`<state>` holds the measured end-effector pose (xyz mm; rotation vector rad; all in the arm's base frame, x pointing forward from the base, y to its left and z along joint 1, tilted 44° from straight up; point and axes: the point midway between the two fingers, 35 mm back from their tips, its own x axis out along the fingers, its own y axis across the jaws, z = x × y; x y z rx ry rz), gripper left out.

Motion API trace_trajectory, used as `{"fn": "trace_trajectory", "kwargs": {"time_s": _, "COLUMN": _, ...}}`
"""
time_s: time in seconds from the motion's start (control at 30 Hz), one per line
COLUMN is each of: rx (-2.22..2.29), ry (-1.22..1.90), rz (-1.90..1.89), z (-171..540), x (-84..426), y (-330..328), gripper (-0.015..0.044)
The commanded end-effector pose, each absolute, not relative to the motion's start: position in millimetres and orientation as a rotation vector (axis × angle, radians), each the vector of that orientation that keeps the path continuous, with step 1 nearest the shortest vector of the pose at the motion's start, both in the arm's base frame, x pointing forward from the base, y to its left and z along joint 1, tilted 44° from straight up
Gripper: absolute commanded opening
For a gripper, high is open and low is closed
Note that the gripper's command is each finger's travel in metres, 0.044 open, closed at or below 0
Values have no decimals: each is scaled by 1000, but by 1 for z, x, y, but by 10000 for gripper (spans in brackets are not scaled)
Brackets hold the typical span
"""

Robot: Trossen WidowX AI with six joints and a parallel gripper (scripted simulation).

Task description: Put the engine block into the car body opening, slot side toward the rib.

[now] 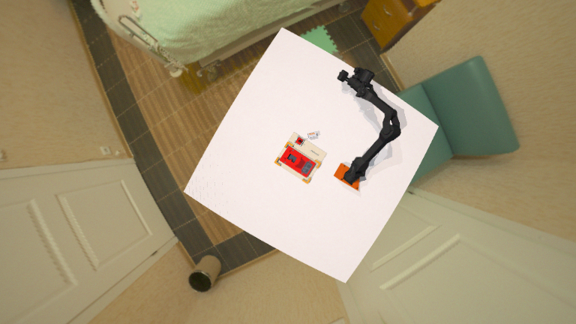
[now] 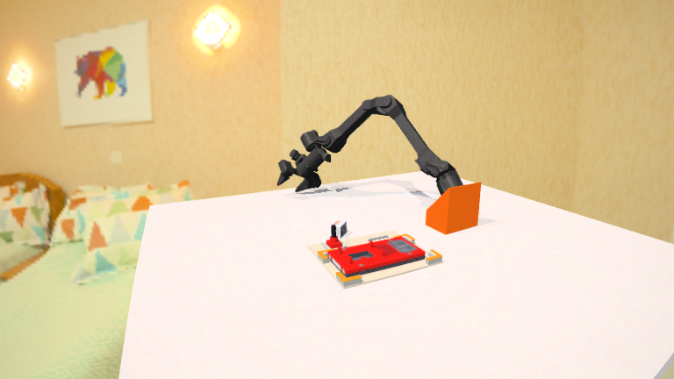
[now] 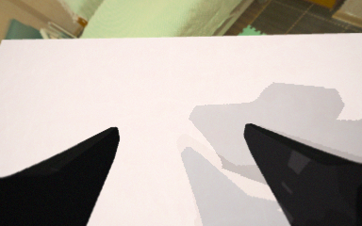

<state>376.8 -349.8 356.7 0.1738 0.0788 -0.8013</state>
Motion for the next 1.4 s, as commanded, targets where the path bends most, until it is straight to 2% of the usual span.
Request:
{"fn": "trace_trajectory", "kwargs": {"time_s": 0.0, "rx": 238, "ry": 128, "rz": -760, "z": 339, "x": 396, "y": -317, "gripper": 440}}
{"fn": "trace_trajectory", "kwargs": {"time_s": 0.33, "rx": 386, "ry": 404, "rz": -744, "z": 255, "x": 428, "y": -235, "gripper": 440}}
{"fn": "trace_trajectory", "kwargs": {"time_s": 0.57, "rx": 414, "ry": 636, "rz": -764, "z": 195, "x": 428, "y": -163, "gripper": 440}}
{"fn": "trace_trajectory", "kwargs": {"time_s": 1.0, "rx": 223, "ry": 980, "rz": -857, "z": 122, "x": 374, "y": -46, "gripper": 440}}
{"fn": "trace_trajectory", "kwargs": {"time_s": 1.37, "rx": -68, "ry": 1077, "rz": -921, "z": 109, "x": 318, "y": 4, "gripper": 440}}
